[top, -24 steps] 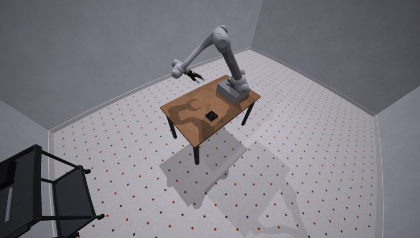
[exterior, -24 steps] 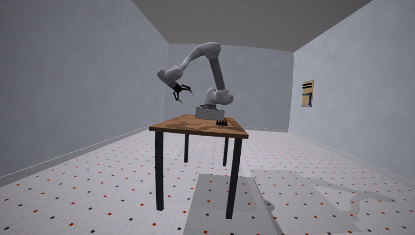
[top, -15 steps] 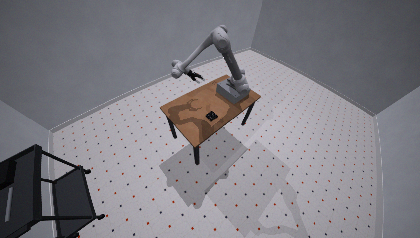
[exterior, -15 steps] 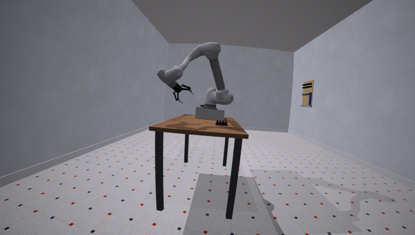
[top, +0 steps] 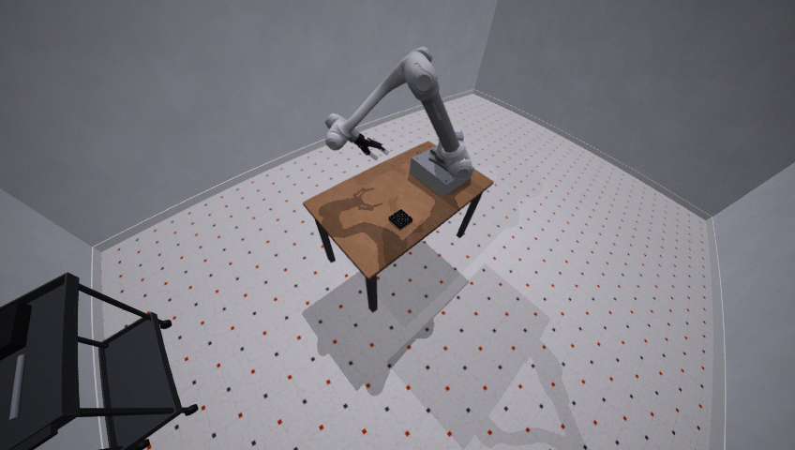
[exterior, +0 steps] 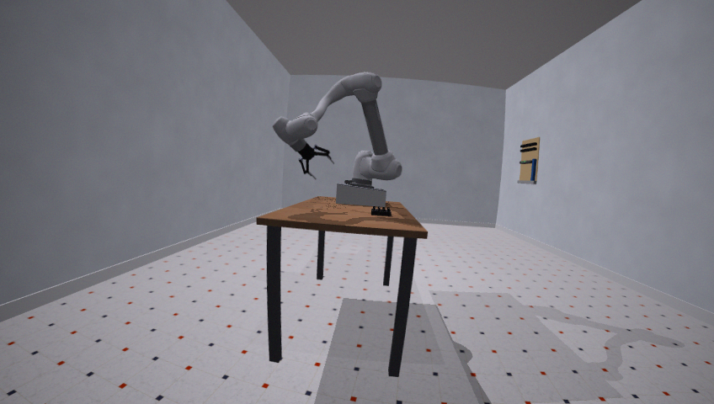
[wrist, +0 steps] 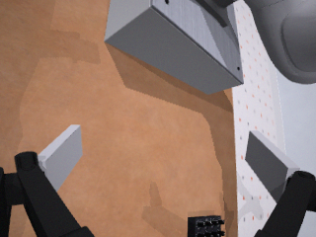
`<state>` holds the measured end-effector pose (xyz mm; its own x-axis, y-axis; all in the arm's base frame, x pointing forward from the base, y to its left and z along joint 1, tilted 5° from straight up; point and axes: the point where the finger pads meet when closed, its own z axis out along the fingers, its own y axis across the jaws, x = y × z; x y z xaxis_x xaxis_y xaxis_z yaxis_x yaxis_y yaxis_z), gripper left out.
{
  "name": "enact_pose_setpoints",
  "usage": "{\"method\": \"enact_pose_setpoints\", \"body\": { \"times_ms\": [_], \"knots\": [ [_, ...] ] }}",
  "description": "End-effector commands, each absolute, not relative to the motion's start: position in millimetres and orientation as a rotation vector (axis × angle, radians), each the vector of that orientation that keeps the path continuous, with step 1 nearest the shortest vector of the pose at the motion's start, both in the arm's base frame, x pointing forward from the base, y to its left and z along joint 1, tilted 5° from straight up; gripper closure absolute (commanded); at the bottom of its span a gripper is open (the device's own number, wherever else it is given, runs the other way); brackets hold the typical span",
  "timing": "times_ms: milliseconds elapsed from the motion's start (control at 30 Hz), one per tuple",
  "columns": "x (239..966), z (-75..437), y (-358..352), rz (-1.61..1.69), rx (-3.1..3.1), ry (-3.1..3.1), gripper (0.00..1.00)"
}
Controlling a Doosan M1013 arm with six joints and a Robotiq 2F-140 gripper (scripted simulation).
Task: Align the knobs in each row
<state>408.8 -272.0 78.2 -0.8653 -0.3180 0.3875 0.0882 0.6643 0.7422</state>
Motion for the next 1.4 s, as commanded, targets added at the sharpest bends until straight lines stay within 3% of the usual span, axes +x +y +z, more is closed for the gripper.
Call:
{"method": "enact_pose_setpoints", "body": {
  "times_ms": [0,867,1367],
  "knots": [
    [418.1,69.9,-259.1,-1.091,0.326,-2.425,0.0],
    [497.2,6.3,-135.0,-0.831,1.845,-2.241,0.0],
    [540.8,-17.3,-44.5,-0.503,2.718,-1.527,0.0]
  ]
}}
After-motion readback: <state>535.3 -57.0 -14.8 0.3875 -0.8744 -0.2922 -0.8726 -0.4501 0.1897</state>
